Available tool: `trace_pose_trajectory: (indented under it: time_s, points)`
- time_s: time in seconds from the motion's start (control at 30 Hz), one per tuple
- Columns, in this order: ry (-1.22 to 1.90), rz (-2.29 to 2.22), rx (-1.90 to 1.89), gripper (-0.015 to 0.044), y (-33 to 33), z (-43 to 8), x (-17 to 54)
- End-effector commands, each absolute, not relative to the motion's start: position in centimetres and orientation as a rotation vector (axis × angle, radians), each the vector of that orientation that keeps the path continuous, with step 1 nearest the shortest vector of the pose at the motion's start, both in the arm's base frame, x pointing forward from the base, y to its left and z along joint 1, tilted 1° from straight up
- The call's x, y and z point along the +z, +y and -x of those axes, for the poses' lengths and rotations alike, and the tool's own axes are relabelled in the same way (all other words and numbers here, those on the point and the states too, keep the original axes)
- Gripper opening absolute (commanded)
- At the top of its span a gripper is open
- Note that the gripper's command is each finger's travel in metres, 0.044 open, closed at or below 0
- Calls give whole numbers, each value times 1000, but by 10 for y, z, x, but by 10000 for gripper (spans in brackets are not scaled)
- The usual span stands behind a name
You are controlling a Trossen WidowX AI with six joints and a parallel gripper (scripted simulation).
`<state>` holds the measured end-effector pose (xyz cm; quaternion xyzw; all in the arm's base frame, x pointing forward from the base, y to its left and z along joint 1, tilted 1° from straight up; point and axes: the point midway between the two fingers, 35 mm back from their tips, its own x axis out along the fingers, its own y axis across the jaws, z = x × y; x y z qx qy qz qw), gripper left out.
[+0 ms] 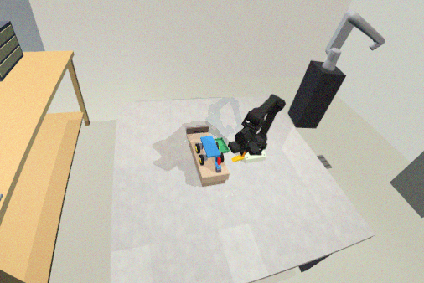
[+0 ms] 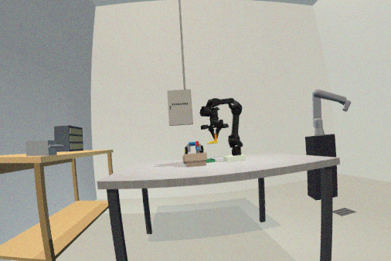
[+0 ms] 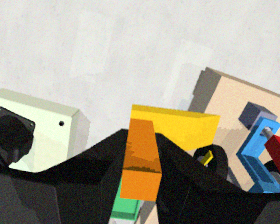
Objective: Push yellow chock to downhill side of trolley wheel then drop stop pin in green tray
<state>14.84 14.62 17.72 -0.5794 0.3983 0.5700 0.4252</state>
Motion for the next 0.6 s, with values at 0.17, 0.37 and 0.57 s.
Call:
trace_pose_trajectory:
  time_s: [0.17, 0.37, 0.57]
  points:
    - [1157, 1226, 1210, 0, 146, -148, 177]
    - [1248, 1069, 1062, 0, 145, -148, 177]
    - [1325, 910, 911, 0, 145, -148, 177]
